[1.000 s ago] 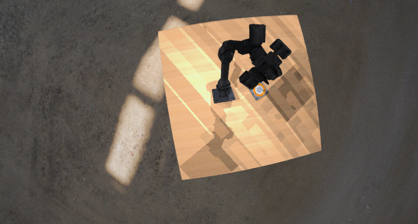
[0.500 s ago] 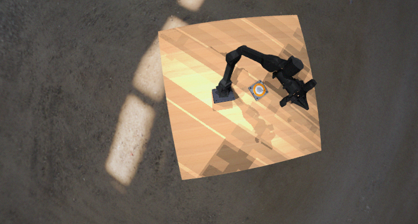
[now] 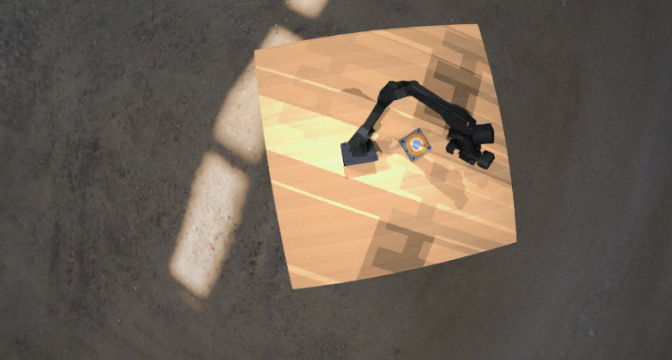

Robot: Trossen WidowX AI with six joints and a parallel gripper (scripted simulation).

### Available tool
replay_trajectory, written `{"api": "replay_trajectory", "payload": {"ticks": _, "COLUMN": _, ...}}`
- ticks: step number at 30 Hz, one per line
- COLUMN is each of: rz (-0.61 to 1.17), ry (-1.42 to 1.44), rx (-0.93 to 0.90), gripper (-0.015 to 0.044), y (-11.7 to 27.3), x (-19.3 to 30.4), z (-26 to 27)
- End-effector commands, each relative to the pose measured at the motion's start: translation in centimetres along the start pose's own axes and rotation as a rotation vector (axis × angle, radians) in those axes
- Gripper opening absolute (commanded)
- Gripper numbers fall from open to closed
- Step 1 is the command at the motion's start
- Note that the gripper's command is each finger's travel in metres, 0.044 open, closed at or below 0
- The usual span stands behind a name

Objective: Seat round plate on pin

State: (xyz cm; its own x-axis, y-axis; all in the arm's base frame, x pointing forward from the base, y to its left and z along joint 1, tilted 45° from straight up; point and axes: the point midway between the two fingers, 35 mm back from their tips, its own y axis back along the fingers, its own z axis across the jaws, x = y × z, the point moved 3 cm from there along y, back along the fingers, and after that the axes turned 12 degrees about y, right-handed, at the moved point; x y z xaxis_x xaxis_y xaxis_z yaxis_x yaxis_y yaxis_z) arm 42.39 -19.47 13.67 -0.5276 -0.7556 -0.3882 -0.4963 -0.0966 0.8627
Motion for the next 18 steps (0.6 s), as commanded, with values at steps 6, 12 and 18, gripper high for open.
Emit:
{"api": "replay_trajectory", "payload": {"ticks": 6, "rz": -0.048, "ry": -0.410, "rx": -0.563, "gripper": 0.0000, "y": -6.5, "x": -6.3, "z": 13.7}}
{"api": "replay_trajectory", "payload": {"ticks": 12, "rz": 0.085, "ry": -0.670, "rx": -0.882, "gripper": 0.0000, "y": -6.8, "x": -9.4, "z": 22.3}}
{"api": "replay_trajectory", "payload": {"ticks": 18, "rz": 0.093, "ry": -0.681, "rx": -0.894, "gripper": 0.0000, "y": -7.1, "x": -9.2, "z": 22.4}}
